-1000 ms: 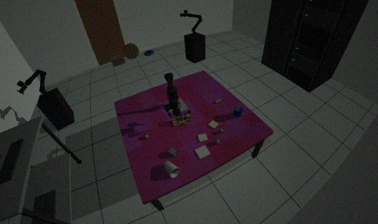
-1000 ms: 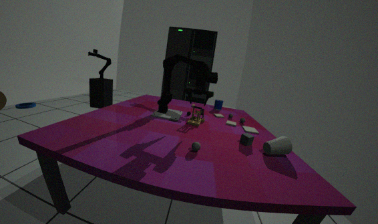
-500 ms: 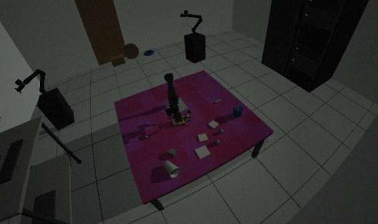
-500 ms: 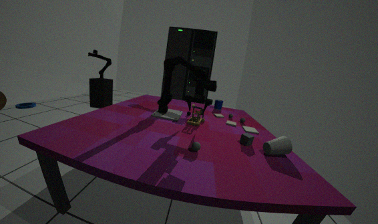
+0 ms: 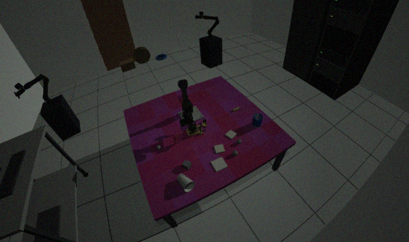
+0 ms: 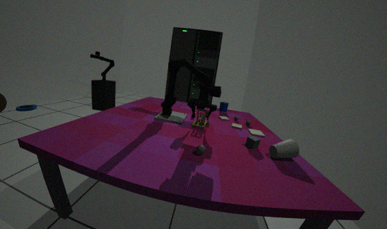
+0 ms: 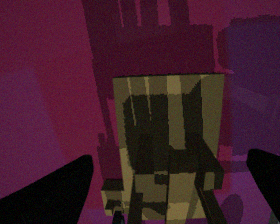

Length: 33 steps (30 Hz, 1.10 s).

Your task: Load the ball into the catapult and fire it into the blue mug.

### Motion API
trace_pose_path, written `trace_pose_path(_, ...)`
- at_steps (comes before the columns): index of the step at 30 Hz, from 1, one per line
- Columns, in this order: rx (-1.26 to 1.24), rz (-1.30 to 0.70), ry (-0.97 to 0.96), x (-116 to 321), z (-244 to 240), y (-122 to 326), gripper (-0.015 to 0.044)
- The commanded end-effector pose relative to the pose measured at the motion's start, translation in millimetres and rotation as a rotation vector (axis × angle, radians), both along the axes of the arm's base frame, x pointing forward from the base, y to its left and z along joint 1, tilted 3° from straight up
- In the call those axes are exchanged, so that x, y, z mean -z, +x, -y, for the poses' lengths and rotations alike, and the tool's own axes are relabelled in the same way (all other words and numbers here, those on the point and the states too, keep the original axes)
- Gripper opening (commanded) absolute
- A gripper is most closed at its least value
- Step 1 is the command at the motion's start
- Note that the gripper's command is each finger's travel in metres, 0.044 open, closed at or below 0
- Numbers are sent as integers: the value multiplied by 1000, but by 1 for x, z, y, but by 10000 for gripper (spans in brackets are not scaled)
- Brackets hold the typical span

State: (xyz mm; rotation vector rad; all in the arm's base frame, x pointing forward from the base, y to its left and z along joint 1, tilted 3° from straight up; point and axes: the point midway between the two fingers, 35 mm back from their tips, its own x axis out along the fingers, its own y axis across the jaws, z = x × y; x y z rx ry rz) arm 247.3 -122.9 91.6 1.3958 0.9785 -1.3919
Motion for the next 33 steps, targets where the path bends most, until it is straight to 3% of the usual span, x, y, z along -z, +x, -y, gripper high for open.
trace_pose_path(1,-4,-14,0,9,1,-1,440)
trace_pose_path(17,-4,-14,0,28,1,-2,440)
trace_pose_path(28,0,-4,2,24,1,-1,151)
trace_pose_path(33,0,-4,2,24,1,-1,118)
